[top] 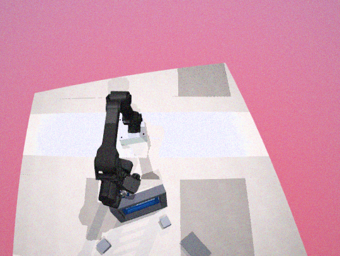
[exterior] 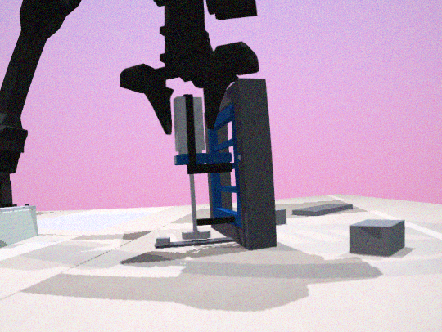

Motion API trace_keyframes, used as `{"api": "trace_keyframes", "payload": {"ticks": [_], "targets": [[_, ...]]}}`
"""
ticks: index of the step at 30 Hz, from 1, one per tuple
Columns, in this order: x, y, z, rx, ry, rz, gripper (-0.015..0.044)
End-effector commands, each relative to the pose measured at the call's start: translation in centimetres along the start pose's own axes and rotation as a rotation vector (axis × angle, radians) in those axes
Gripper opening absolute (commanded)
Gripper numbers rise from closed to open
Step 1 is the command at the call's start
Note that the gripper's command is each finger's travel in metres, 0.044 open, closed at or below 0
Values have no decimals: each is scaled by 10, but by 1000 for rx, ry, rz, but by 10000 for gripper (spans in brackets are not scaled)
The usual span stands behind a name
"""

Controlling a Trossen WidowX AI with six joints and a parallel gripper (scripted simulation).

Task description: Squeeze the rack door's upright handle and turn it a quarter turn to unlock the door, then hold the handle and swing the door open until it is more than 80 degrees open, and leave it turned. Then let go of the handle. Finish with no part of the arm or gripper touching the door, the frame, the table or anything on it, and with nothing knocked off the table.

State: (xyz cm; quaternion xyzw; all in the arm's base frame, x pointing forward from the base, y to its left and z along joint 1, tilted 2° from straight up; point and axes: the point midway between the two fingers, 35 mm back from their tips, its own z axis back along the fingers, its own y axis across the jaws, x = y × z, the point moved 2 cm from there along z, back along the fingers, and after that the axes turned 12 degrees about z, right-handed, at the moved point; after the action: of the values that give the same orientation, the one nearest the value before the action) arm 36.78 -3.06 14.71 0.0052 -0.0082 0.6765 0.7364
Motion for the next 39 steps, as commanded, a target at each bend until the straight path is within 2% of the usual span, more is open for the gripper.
{"api": "trace_keyframes", "payload": {"ticks": [1, 14, 21, 39], "targets": [[1, 0, 0, 0, -4, 177, 286], [1, 0, 0, -1, -3, 788, 286], [1, 0, 0, -1, -3, 796, 286], [1, 0, 0, -1, -3, 796, 166]]}}
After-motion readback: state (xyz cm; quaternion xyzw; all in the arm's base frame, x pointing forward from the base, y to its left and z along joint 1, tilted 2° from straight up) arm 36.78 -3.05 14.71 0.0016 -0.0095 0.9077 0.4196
